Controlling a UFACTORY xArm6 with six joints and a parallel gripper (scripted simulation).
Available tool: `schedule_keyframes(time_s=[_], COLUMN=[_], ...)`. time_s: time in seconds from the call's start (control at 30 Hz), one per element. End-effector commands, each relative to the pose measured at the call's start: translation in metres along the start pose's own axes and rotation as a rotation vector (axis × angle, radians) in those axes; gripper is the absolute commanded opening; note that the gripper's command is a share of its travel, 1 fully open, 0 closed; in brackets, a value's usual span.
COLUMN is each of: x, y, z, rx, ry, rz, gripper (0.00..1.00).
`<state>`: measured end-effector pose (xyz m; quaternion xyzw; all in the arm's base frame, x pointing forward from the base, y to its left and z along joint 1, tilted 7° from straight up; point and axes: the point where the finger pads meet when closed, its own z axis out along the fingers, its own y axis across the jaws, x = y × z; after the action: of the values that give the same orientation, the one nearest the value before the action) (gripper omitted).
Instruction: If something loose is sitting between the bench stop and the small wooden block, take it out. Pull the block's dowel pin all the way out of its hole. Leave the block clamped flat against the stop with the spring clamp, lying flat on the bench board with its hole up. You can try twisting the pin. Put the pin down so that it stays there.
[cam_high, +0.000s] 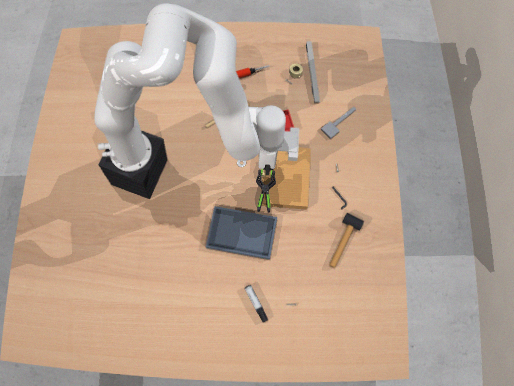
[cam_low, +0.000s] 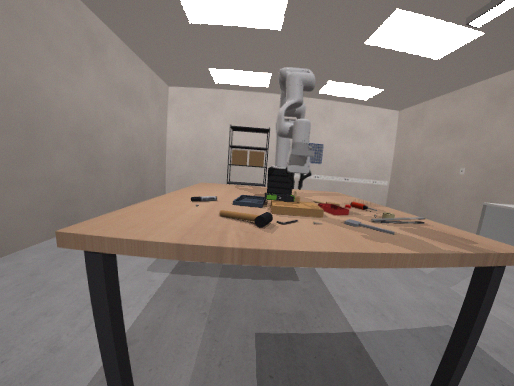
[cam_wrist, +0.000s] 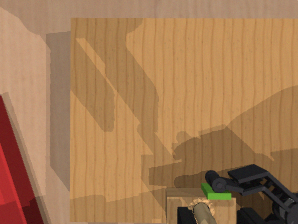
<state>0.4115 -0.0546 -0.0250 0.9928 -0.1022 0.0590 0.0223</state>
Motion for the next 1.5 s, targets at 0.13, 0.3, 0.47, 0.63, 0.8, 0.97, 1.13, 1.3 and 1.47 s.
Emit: schedule_keyframes(time_s=[0.13, 0.3, 0.47, 0.63, 0.8, 0.97, 1.13, 1.3, 1.47], x=[0.002, 0.002, 0.002, 0.002, 0.002, 0.002, 0.002, 0.002, 0.002], y=[0.0, 0.0, 0.0, 0.0, 0.0, 0.0, 0.0, 0.0, 0.0], z=[0.0, 0.0, 0.0, 0.0, 0.001, 0.004, 0.006, 0.011, 0.016], rx=[0.0, 0.0, 0.0, 0.0, 0.0, 0.0, 0.0, 0.0, 0.0], ry=[0.004, 0.004, 0.004, 0.004, 0.004, 0.004, 0.004, 0.004, 0.004], rz=[0.0, 0.0, 0.0, 0.0, 0.0, 0.0, 0.0, 0.0, 0.0], gripper=[0.28, 0.28, 0.28, 0.28, 0.28, 0.28, 0.28, 0.28, 0.28])
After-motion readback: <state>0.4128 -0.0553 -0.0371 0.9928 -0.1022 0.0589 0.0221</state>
